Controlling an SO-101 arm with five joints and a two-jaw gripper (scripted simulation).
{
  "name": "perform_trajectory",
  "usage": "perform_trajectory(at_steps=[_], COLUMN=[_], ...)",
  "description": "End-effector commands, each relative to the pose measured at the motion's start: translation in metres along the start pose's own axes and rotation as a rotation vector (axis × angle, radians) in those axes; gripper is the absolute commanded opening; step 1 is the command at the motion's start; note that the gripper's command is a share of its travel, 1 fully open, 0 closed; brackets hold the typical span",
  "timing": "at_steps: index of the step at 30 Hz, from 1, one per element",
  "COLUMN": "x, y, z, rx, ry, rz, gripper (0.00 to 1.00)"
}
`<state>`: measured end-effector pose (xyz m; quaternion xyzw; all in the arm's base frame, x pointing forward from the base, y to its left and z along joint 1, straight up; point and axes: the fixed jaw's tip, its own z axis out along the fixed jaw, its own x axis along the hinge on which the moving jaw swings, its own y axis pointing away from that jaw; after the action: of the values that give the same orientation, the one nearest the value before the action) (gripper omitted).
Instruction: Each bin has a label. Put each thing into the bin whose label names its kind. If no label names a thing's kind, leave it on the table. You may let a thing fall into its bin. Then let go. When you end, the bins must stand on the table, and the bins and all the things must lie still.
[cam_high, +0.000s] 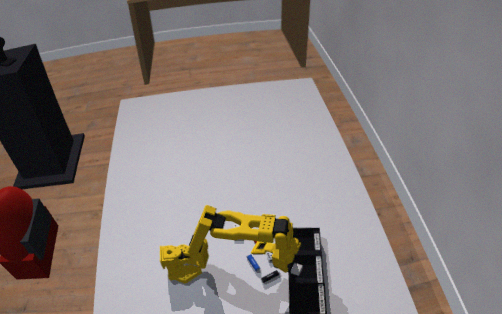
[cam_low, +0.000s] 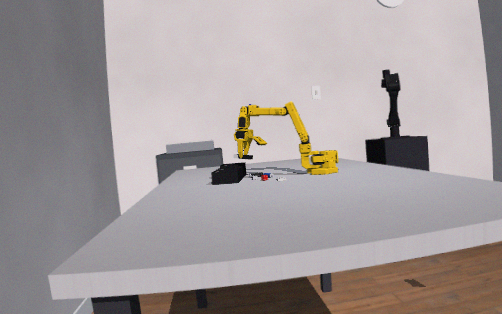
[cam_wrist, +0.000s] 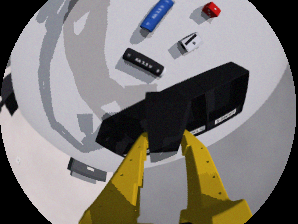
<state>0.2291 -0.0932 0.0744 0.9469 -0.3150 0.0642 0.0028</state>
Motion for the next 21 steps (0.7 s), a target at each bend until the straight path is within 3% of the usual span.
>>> perform_trajectory(at_steps=[1,13,21], x=[0.007,0.016,0.032], y=[-0.005,-0.01,-0.02], z=[-0.009,-0.009,-0.007], rx=[0.02,0.024,0.03], ry=[0.057,0.076,0.119], rz=[-0.023,-0.093,-0.249], gripper=[0.0,0.0,0.0])
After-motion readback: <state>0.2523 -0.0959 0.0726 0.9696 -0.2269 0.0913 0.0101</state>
